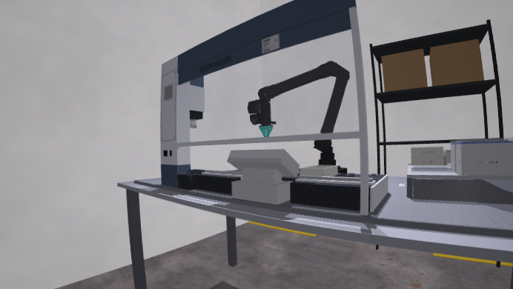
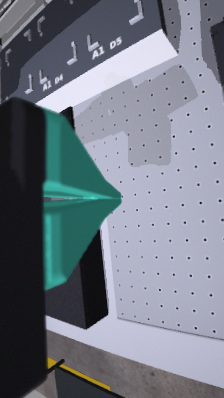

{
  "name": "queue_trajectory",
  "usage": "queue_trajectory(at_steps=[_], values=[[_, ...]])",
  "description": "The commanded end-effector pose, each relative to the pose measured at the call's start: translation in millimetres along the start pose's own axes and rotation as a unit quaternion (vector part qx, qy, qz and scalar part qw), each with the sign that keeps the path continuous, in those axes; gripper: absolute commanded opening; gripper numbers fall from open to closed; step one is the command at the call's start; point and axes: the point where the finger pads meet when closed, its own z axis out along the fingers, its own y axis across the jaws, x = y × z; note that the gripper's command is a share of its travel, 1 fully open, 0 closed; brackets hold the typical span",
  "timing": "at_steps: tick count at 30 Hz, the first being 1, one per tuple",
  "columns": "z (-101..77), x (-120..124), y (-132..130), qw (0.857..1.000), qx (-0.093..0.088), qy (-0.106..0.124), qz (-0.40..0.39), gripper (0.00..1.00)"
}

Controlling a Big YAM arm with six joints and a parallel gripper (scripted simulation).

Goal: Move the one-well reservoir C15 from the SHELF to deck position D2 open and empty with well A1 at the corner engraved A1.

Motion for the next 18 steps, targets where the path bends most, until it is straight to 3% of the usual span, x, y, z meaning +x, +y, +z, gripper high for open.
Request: queue_trajectory(at_steps=[1,8,9,12,18], values=[[3.5,-5,7,1.0,-0.003,-0.009,-0.016,0.0],[11.9,-5,7,1.0,-0.003,-0.009,-0.016,0.0],[4.9,-9,9,1.0,-0.007,-0.021,-0.016,0.0],[18.7,-5,7,1.0,-0.003,-0.009,-0.016,0.0],[28.7,-5,7,1.0,-0.003,-0.009,-0.016,0.0]])
